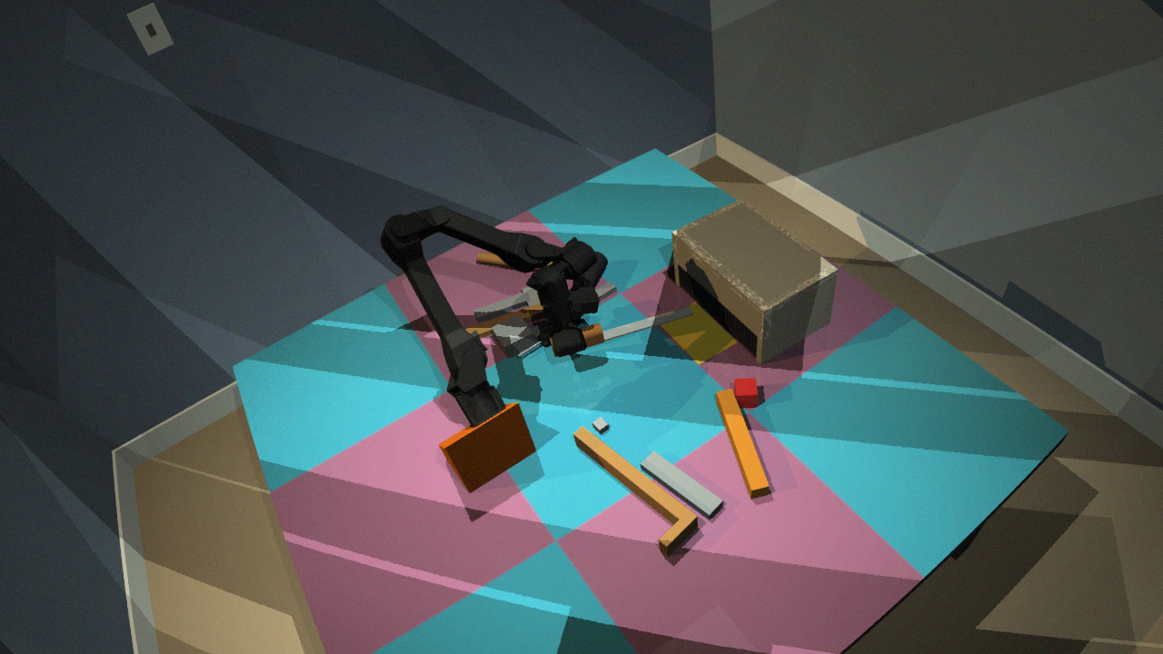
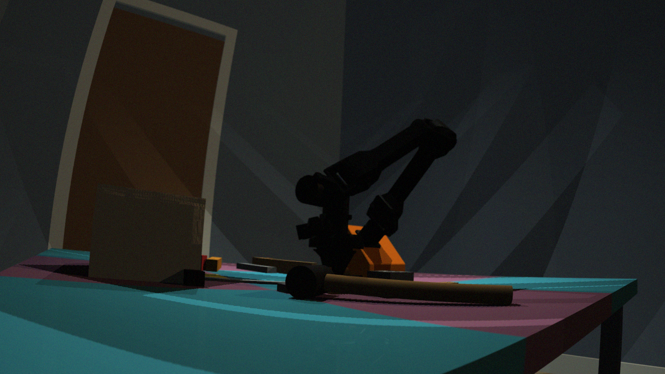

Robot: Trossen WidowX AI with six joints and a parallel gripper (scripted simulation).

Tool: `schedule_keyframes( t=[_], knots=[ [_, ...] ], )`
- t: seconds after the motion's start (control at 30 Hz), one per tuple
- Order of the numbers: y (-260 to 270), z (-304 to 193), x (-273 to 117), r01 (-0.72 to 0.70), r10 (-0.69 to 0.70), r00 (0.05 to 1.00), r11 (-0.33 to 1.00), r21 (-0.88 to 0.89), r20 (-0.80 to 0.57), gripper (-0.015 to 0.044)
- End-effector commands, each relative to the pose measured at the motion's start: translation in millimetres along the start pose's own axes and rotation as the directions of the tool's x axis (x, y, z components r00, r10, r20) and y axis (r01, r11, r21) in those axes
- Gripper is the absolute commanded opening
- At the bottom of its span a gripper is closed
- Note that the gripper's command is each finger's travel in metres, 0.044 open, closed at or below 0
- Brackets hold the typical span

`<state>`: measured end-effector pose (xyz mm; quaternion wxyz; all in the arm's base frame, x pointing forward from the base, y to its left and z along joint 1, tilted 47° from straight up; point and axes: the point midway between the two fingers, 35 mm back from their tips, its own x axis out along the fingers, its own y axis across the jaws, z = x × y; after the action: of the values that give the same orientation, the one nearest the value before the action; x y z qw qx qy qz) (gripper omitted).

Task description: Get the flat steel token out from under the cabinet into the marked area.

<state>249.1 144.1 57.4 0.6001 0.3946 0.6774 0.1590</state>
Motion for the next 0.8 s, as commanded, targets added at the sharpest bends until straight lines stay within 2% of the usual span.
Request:
schedule_keyframes(
  t=[0.0, 0.5, 0.63, 0.77],
  knots=[
    [-0.1, 0.1, -0.2, 0.0, 0.0, 1.0, 1.0, 0.001, 0.0, 0.0209],
    [-0.1, 0.1, -0.2, 0.0, 0.0, 1.0, 1.0, 0.001, 0.0, 0.0109],
    [-0.1, 0.1, -0.2, 0.0, 0.0, 1.0, 1.0, 0.001, 0.0, 0.0004],
    [0.0, 0.9, -0.3, 0.0, 0.0, 1.0, 1.0, 0.0, 0.0, 0.0]
  ],
)
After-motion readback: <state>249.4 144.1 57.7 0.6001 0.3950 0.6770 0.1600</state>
